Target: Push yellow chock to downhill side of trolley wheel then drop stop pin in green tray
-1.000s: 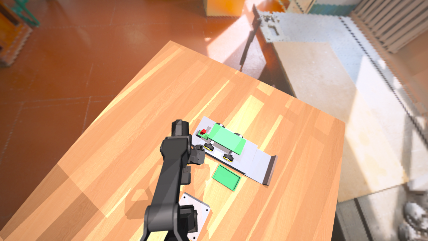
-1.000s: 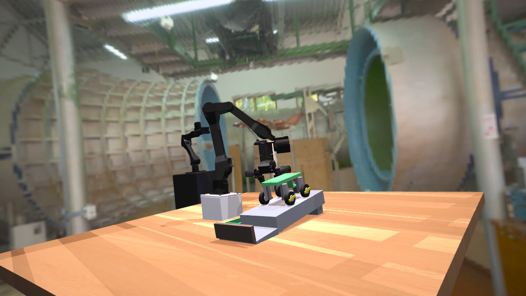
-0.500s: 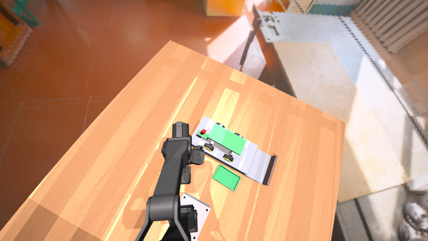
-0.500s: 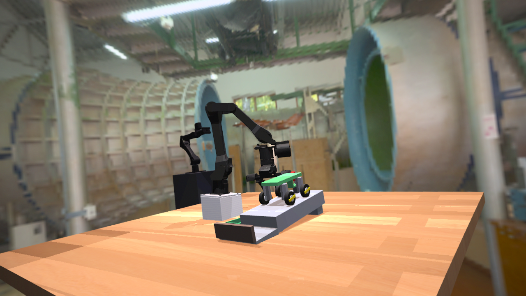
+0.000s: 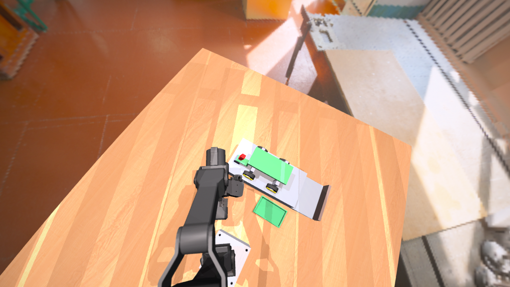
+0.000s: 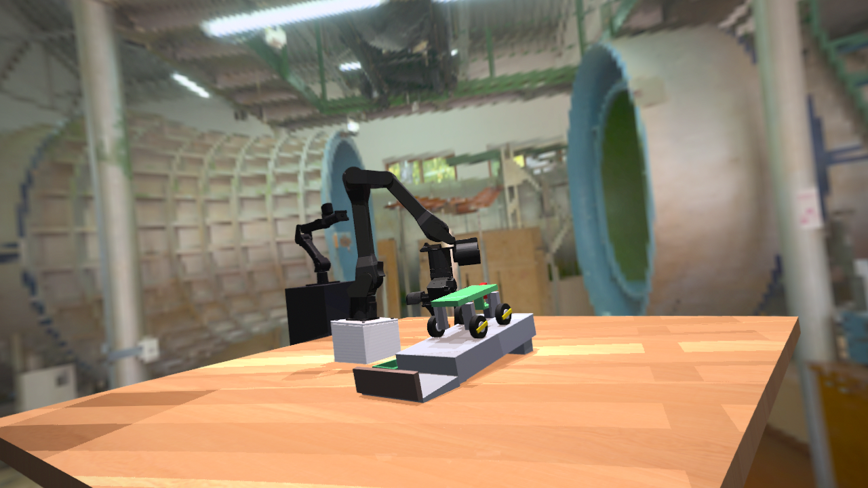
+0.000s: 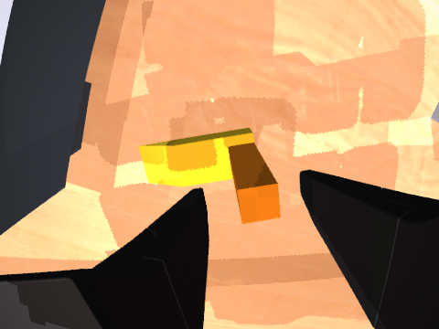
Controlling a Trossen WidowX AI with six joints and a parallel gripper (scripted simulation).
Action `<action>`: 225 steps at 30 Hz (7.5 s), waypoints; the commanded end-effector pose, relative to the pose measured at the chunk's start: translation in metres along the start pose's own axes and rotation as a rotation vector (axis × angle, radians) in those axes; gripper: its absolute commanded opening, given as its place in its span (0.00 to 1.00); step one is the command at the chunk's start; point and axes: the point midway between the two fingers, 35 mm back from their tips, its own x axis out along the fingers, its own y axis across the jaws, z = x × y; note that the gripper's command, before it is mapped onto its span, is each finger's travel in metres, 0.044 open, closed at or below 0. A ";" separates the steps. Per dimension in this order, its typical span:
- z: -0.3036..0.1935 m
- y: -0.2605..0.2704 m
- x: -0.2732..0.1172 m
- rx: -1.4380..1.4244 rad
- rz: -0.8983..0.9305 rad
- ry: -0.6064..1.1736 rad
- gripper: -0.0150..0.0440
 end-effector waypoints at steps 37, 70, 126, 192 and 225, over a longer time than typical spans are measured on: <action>0.000 0.000 0.005 0.003 -0.003 -0.004 0.25; -0.001 -0.001 -0.094 0.004 -0.004 -0.005 0.25; 0.000 0.001 -0.122 -1.077 -0.008 0.001 0.25; 0.207 -0.051 -0.114 -1.078 -0.025 -0.013 0.25; 0.281 -0.055 -0.107 -1.079 0.064 0.038 0.25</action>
